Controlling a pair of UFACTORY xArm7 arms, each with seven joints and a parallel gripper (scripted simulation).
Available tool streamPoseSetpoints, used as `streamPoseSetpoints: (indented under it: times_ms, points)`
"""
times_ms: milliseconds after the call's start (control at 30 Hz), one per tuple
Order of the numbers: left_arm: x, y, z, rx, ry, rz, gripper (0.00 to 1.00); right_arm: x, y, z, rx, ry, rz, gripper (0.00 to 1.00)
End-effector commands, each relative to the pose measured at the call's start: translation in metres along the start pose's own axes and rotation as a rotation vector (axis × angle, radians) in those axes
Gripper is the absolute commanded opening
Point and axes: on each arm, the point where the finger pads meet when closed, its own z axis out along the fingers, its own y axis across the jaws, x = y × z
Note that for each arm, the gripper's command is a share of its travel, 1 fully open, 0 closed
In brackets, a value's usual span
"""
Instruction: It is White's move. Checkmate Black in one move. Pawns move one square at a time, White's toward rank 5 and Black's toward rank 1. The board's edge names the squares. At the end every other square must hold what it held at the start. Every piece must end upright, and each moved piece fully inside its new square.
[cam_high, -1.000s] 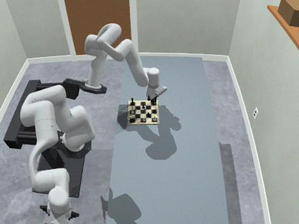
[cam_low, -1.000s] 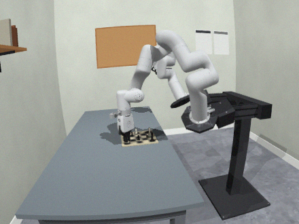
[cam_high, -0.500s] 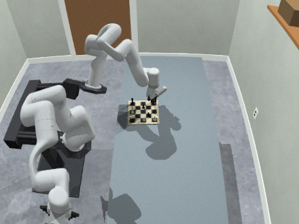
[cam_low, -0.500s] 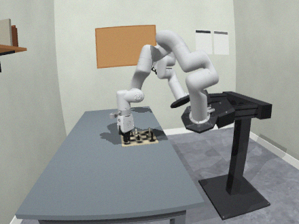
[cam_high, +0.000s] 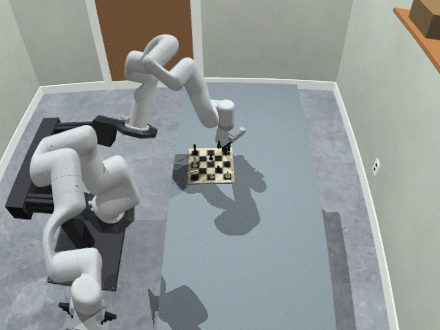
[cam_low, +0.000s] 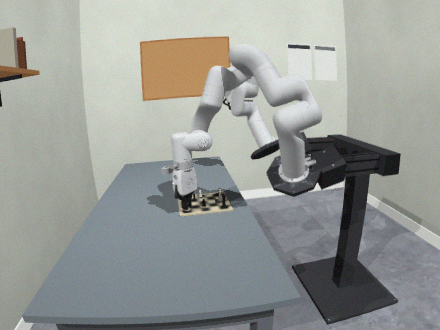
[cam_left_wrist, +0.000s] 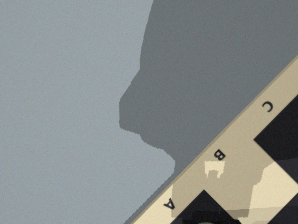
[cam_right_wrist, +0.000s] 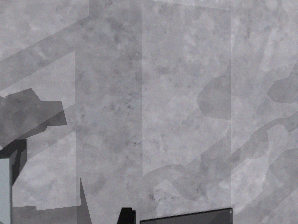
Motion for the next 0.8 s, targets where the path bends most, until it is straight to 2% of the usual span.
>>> streamPoseSetpoints:
  times_ms: [0,767]
  points:
    - [0.0012,-0.0002,-0.0008,0.001,0.003,0.000,0.00,0.0009,0.0004,-0.0015,0.001,0.004,0.001,1.00]
    - [0.0012,-0.0002,0.0031,0.001,0.003,0.000,0.00,0.0009,0.0004,-0.0015,0.001,0.004,0.001,1.00]
